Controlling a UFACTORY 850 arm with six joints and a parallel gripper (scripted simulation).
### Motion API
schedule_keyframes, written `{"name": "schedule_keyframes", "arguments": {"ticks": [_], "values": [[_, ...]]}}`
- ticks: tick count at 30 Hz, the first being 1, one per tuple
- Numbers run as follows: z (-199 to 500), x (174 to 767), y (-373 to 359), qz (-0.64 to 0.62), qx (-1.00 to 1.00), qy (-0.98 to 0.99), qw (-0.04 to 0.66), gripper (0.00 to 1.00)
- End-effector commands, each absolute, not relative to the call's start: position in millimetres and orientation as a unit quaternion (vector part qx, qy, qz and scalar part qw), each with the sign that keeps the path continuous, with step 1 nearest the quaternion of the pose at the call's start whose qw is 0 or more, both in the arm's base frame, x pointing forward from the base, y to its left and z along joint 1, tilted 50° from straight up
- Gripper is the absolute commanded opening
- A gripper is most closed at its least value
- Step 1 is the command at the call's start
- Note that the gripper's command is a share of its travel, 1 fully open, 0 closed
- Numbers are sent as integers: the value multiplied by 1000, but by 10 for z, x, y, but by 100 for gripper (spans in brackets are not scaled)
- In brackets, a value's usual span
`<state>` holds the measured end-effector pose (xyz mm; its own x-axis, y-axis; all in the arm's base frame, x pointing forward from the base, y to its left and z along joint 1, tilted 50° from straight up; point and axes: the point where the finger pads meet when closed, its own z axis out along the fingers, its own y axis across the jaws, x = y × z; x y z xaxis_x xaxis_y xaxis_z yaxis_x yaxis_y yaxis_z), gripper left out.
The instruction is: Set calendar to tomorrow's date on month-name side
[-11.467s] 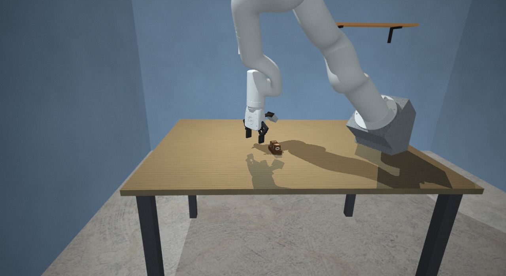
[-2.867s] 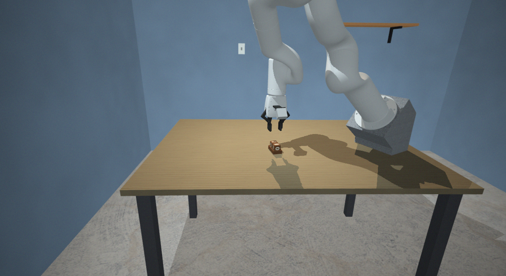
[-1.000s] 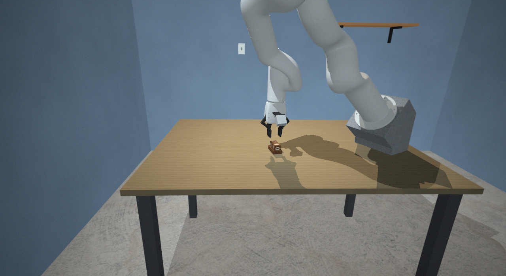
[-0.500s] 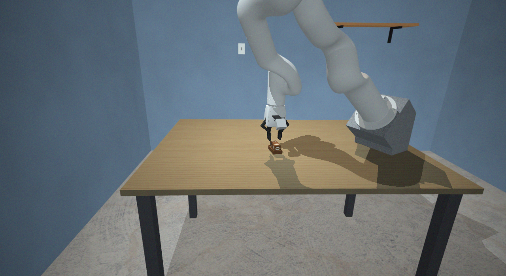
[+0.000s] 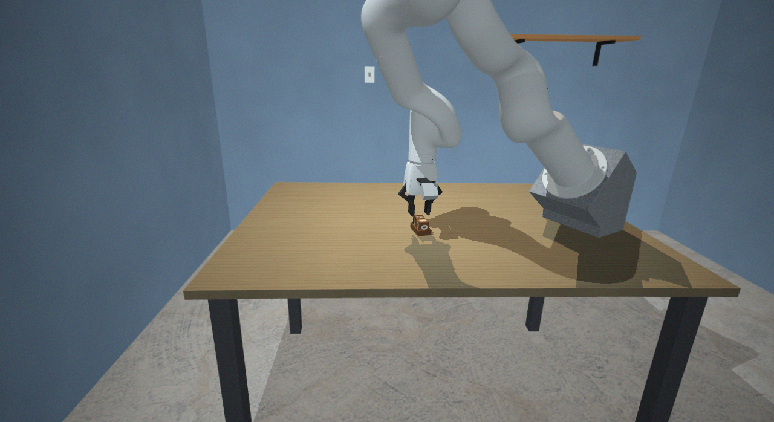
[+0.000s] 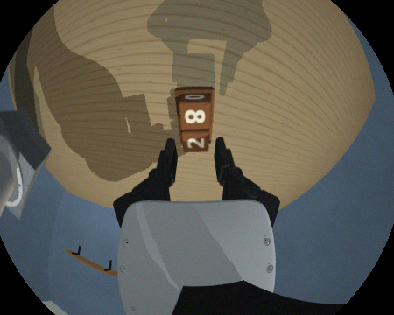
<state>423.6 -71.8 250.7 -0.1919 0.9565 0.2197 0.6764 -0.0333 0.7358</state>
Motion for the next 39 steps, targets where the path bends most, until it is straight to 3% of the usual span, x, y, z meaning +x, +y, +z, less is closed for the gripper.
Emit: {"name": "schedule_keyframes", "arguments": {"ticks": [1,39], "values": [[2509,4237,-719,382,609,671,184,49],[2488,4261,-710,382,609,671,184,49]]}}
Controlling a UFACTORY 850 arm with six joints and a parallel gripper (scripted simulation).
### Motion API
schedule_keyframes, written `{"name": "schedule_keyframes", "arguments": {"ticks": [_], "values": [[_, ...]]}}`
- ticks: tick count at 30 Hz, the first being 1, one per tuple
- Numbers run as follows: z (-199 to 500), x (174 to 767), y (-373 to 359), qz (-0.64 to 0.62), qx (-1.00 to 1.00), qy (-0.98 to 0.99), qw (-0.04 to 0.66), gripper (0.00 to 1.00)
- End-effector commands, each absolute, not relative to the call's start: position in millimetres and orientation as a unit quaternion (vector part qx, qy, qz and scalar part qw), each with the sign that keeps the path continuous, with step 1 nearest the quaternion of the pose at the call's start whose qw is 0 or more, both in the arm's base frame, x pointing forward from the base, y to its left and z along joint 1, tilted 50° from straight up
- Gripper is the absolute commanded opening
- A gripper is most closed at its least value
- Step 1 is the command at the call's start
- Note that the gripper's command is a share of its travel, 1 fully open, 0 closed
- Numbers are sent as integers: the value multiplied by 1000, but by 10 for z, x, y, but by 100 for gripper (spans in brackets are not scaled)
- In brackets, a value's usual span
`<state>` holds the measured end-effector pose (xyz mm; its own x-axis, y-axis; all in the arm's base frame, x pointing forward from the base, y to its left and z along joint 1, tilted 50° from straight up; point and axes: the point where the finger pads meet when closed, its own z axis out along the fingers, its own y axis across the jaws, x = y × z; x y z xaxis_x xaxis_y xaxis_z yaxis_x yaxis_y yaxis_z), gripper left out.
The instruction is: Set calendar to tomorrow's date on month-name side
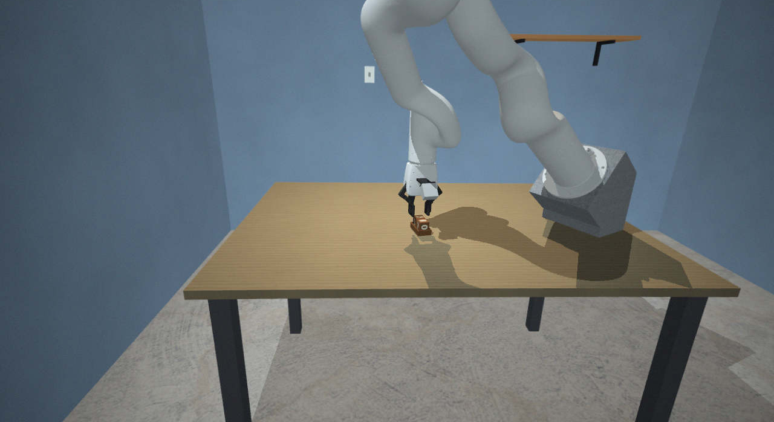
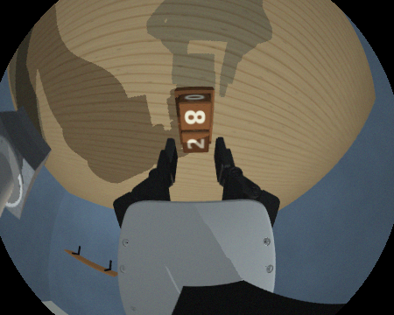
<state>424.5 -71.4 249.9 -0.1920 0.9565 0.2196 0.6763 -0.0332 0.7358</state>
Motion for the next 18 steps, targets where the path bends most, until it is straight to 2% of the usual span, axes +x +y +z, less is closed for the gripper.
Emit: {"name": "schedule_keyframes", "arguments": {"ticks": [1,18], "values": [[2488,4261,-710,382,609,671,184,49],[2345,4420,-645,382,609,671,184,49]]}}
